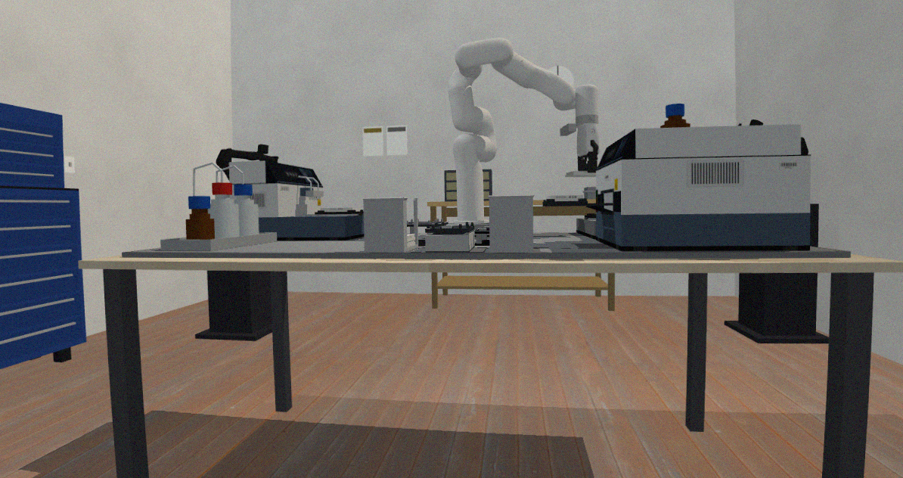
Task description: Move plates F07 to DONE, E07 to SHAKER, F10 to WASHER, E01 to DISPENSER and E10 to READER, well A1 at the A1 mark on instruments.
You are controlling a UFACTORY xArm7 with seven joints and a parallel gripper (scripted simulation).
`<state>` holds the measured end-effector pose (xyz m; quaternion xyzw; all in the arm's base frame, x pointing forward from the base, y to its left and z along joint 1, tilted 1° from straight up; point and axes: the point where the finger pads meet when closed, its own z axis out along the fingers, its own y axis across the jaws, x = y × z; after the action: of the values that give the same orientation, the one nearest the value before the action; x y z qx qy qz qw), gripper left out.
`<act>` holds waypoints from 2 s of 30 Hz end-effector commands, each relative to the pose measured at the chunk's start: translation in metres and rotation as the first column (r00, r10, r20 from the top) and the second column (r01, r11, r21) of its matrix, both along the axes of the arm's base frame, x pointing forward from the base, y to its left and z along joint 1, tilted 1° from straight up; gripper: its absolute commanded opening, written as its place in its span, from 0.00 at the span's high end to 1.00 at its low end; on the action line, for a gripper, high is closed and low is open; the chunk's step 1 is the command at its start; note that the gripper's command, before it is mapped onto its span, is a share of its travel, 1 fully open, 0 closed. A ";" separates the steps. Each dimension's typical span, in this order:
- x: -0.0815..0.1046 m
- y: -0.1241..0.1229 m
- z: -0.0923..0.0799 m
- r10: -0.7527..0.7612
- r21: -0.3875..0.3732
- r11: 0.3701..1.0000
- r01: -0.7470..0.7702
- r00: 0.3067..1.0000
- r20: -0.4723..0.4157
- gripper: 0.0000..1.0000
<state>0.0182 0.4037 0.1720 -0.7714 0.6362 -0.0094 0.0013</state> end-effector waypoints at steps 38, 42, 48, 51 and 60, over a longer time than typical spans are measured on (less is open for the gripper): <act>0.023 -0.103 0.003 0.227 0.003 0.974 -0.227 0.974 -0.002 1.00; 0.035 -0.108 0.003 0.273 0.002 0.962 -0.272 0.962 -0.002 1.00; 0.054 -0.116 0.004 0.286 0.002 0.958 -0.286 0.958 -0.002 1.00; 0.063 -0.120 0.004 0.297 0.002 0.955 -0.297 0.955 -0.002 1.00; 0.085 -0.128 0.004 0.374 0.000 0.927 -0.374 0.927 -0.002 1.00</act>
<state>0.0955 0.2761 0.1744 -0.8724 0.4887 -0.0091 -0.0007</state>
